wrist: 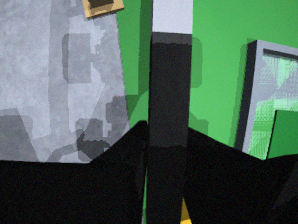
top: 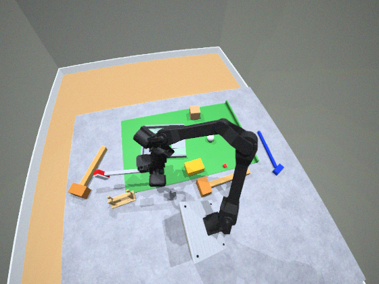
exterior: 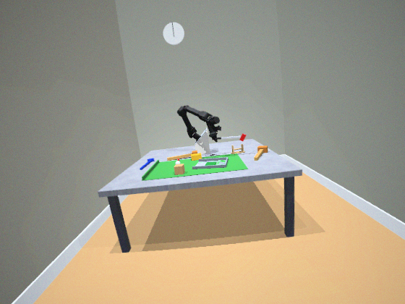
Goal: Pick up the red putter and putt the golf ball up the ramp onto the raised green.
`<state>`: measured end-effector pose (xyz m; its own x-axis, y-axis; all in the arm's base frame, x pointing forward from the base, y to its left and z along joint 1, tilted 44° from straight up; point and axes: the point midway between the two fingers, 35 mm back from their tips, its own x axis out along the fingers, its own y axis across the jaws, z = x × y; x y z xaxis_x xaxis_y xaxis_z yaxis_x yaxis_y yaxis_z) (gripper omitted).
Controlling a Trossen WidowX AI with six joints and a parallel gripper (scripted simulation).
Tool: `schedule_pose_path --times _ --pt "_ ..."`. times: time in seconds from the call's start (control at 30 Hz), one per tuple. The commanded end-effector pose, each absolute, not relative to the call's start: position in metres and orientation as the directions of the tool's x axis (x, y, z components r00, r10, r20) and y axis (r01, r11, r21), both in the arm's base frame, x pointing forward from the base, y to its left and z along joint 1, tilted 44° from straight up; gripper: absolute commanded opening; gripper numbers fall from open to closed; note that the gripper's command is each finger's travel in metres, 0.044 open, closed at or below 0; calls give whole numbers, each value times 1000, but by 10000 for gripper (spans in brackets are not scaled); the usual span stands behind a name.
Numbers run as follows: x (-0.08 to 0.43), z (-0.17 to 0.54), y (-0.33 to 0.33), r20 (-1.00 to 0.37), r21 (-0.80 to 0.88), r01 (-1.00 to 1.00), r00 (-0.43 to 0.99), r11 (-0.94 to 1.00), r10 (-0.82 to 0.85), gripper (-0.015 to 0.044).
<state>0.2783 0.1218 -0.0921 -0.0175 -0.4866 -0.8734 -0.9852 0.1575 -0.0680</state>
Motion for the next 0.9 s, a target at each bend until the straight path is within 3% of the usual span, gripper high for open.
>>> schedule_pose_path --times 0.0,0.4,0.87 --pt "291 -66 104 -873 -150 -953 3 262 -488 0" --pt "307 -3 47 -853 -346 -780 30 522 -521 0" --pt "299 67 -26 -812 -538 -434 39 722 -582 0"
